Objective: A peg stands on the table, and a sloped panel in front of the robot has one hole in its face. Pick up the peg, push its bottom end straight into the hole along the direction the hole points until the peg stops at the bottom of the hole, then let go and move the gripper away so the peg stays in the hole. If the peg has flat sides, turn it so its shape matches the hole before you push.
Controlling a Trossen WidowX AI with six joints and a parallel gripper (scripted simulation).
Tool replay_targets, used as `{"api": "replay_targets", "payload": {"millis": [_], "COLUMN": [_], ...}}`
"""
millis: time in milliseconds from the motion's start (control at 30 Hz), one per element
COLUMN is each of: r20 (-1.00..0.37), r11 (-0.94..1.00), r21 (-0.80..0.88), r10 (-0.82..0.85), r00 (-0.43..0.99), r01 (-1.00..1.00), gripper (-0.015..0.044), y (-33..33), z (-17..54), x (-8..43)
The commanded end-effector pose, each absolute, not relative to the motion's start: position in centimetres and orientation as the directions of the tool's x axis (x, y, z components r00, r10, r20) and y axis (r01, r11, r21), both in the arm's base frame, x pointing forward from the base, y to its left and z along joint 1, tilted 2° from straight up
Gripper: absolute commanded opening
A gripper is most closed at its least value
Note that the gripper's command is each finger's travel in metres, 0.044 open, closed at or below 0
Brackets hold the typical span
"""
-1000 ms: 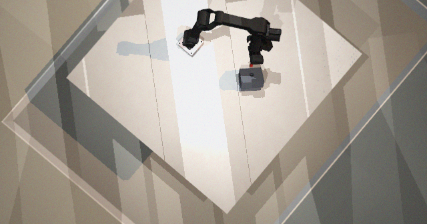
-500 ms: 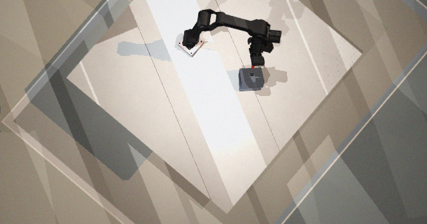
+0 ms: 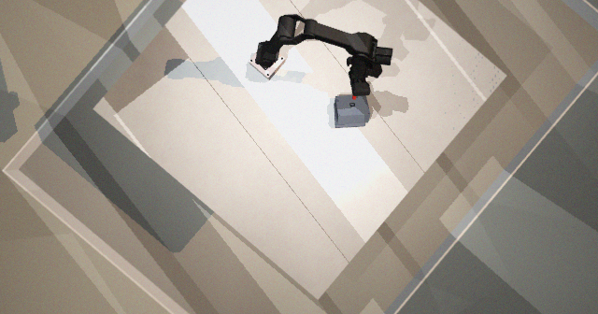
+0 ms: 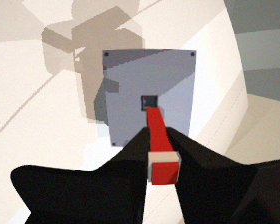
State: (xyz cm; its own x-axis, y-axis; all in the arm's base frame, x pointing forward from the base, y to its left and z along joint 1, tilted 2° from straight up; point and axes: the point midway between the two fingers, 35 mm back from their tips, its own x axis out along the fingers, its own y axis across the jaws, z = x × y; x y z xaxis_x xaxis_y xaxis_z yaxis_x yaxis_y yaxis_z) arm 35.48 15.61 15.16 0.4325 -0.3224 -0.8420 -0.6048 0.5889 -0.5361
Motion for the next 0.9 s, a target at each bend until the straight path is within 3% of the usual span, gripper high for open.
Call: {"api": "replay_targets", "payload": {"millis": [0,867], "r20": [-0.839,-0.838], "r11": [0.583,0.582], "r21": [-0.541,-0.543], "r10": [-0.330,-0.330], "r00": [0.432,0.435], "r01": [-0.606,-0.605], "gripper": [0.0000,0.0000], "y": [15.3,14.6], "z": [14.7,12.6], "x": [35.6,36.6]}}
